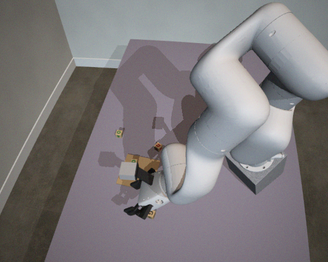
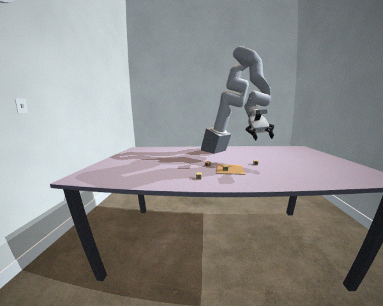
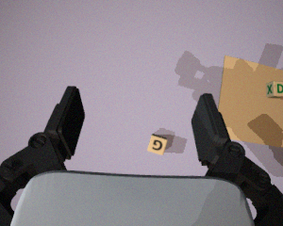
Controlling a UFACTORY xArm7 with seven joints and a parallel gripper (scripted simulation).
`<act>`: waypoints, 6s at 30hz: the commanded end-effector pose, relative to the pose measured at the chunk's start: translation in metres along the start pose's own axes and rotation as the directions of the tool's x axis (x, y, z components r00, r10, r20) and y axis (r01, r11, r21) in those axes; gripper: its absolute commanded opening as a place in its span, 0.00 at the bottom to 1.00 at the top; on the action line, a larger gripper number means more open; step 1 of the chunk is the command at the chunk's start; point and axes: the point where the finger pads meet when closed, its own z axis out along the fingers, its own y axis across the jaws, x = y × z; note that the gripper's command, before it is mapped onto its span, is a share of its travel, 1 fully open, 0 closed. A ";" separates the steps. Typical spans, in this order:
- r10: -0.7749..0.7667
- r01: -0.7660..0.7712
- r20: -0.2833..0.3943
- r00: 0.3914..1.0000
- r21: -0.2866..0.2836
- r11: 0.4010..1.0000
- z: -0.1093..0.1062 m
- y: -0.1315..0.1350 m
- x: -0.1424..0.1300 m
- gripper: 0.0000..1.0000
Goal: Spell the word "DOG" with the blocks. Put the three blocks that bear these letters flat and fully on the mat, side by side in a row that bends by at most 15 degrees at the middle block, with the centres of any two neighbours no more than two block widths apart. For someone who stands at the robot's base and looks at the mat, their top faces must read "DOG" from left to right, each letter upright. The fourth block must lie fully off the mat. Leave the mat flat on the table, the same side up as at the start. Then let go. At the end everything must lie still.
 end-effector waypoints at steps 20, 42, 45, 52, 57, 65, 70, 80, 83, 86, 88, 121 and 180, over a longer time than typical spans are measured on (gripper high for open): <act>-0.038 0.039 0.014 0.999 -0.059 0.998 -0.009 0.012 -0.032 1.00; -0.054 0.056 0.021 0.998 -0.084 0.995 -0.013 0.019 -0.045 1.00; -0.054 0.056 0.021 0.998 -0.084 0.995 -0.013 0.019 -0.045 1.00; -0.057 0.059 0.022 0.998 -0.089 0.994 -0.014 0.020 -0.048 1.00; -0.058 0.060 0.023 0.998 -0.090 0.994 -0.014 0.020 -0.048 1.00; -0.058 0.060 0.023 0.998 -0.090 0.994 -0.014 0.020 -0.048 1.00; -0.058 0.060 0.023 0.998 -0.090 0.994 -0.014 0.020 -0.048 1.00; -0.058 0.060 0.023 0.998 -0.090 0.994 -0.014 0.020 -0.048 1.00; -0.058 0.060 0.023 0.998 -0.090 0.994 -0.014 0.020 -0.048 1.00; -0.058 0.060 0.023 0.998 -0.090 0.994 -0.014 0.020 -0.048 1.00; -0.058 0.060 0.023 0.998 -0.090 0.994 -0.014 0.020 -0.048 1.00; -0.074 0.078 0.036 0.997 -0.109 0.991 -0.005 0.037 -0.040 1.00; -0.092 0.103 0.086 0.992 -0.133 0.986 0.040 0.156 0.007 1.00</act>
